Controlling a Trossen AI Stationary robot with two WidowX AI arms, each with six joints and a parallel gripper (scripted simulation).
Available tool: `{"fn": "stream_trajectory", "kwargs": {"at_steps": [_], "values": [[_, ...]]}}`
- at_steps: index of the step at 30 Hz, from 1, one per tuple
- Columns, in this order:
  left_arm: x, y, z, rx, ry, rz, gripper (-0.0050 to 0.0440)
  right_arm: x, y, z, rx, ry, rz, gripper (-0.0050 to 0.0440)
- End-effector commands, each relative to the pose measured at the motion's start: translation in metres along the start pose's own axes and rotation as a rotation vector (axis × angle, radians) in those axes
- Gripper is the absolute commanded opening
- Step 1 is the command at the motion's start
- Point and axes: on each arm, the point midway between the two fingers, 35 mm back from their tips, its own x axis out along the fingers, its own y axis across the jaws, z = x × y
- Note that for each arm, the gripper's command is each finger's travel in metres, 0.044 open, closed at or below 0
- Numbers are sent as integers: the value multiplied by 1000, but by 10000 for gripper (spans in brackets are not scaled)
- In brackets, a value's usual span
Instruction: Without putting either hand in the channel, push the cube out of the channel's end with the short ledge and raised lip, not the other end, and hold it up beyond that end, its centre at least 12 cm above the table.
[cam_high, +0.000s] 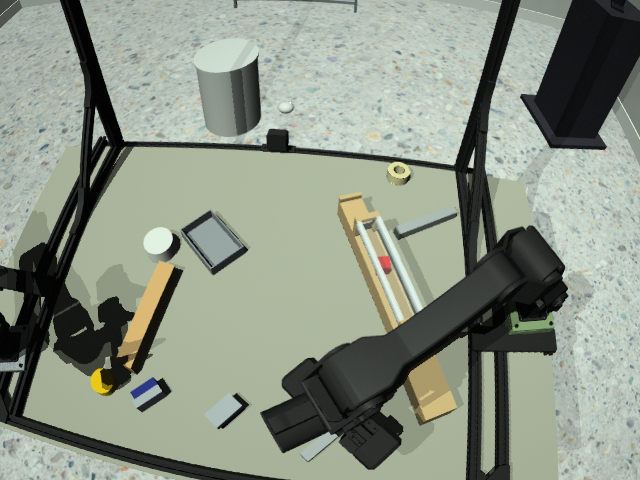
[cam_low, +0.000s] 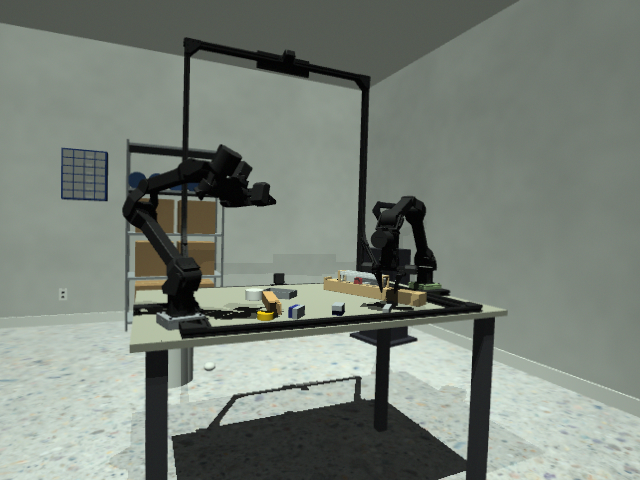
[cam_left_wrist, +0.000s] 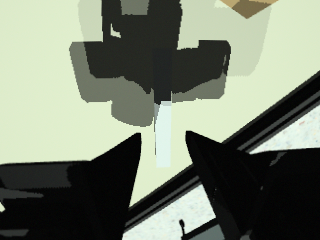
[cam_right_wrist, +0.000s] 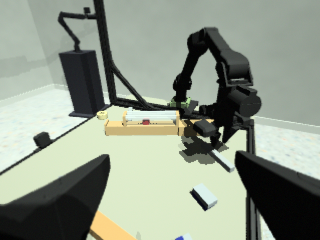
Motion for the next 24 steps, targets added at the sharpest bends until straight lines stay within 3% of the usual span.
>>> {"fn": "stream_trajectory", "kwargs": {"at_steps": [1,24], "values": [[10,-2,2,2,-9,-8,200,0,0,0,-6,2,-4,400],[41,-2,2,2,-9,-8,200,0,0,0,-6,2,-4,400]]}}
